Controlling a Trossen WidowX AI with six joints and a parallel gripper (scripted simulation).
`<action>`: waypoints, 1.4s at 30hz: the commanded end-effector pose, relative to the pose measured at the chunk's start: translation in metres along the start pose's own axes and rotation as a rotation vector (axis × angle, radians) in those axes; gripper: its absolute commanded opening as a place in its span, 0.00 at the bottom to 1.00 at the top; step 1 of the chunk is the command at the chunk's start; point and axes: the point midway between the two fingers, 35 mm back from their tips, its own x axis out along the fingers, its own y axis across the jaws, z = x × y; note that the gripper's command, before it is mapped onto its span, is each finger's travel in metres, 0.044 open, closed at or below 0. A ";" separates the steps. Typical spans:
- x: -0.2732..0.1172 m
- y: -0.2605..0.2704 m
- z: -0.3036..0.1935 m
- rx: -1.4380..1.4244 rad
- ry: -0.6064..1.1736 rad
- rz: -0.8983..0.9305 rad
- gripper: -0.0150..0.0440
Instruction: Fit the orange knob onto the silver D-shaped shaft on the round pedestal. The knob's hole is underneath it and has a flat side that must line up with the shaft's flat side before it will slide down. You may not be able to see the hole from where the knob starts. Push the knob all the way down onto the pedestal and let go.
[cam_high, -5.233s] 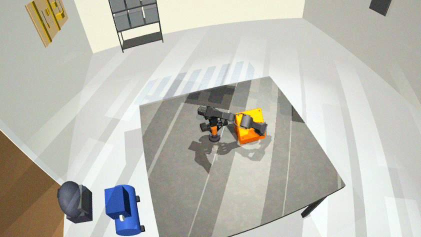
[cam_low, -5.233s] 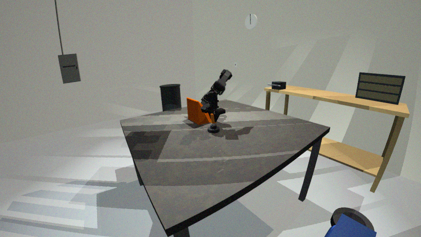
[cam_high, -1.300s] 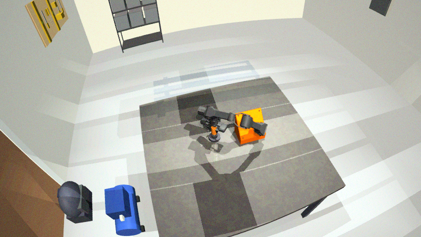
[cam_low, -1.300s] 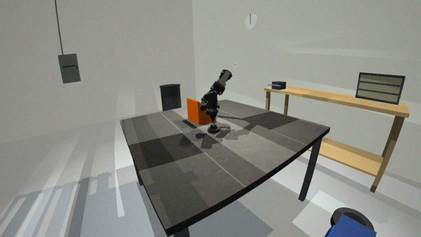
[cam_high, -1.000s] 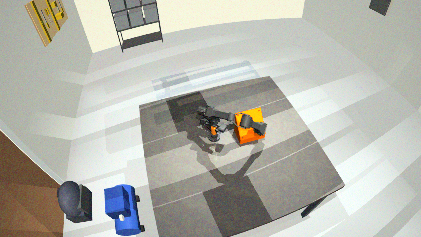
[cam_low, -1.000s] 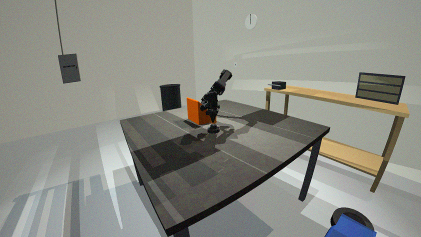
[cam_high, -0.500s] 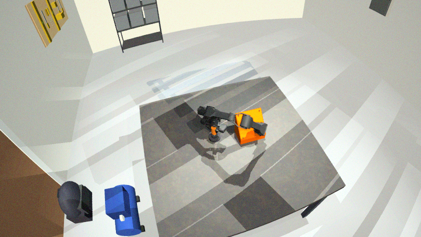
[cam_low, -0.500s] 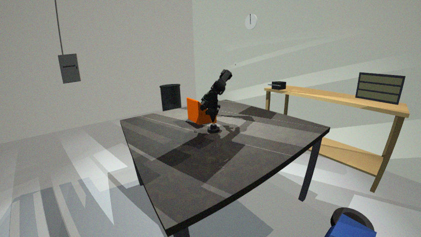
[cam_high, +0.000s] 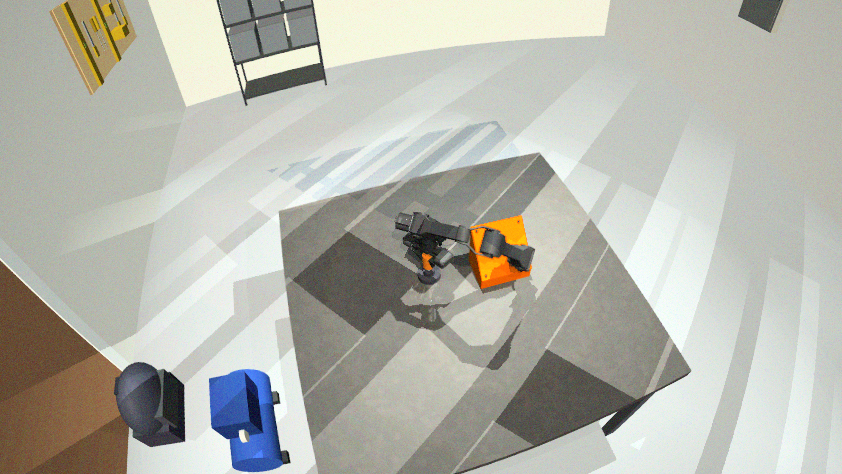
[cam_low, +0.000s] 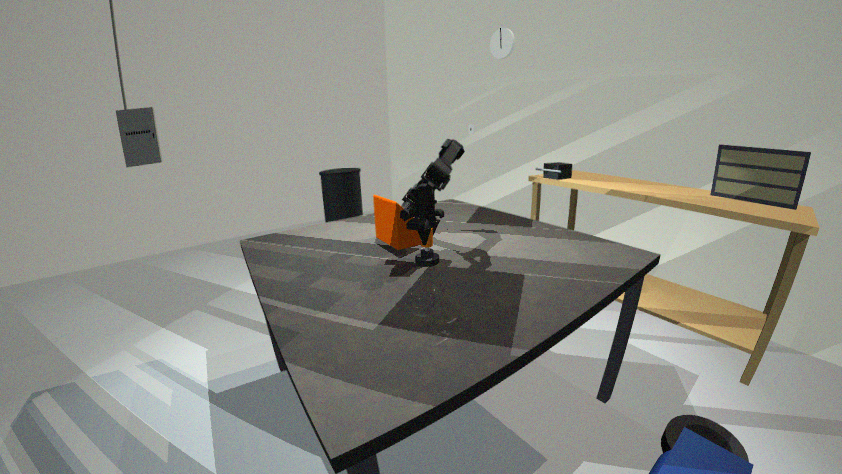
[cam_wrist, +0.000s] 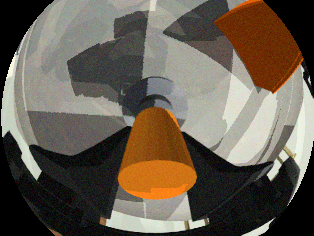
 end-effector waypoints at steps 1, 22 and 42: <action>0.001 0.000 -0.001 0.009 0.004 0.001 0.25; -0.004 0.000 -0.001 0.177 0.004 0.001 0.25; 0.001 0.000 -0.001 0.218 0.004 0.000 0.25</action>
